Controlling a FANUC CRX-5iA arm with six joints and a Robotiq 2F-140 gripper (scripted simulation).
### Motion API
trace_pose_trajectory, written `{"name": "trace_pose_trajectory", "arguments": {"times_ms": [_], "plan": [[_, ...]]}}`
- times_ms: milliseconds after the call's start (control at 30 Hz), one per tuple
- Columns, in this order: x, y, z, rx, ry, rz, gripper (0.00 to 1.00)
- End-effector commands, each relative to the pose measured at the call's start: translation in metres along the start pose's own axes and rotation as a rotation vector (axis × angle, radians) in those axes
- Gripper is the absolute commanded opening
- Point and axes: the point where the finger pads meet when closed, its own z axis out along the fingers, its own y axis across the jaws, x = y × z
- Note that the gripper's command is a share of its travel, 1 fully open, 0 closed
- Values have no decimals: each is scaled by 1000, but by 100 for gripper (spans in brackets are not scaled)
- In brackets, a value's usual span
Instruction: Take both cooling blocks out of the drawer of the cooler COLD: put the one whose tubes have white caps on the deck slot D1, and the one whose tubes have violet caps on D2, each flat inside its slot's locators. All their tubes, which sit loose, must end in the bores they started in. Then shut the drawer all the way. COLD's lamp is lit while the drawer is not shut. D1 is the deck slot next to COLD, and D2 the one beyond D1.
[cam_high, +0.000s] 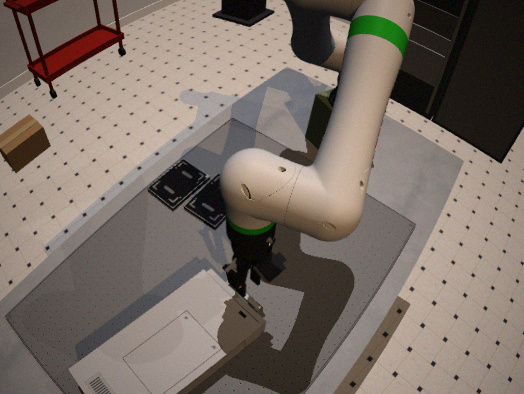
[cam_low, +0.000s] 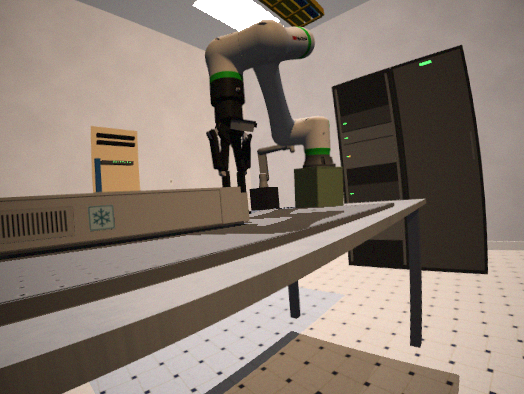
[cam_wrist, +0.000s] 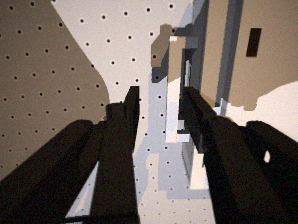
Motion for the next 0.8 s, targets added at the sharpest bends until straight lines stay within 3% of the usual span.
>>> {"name": "trace_pose_trajectory", "arguments": {"times_ms": [0,767], "plan": [[0,1,3,-3,1,0,34],[0,1,26,-3,1,0,34]]}}
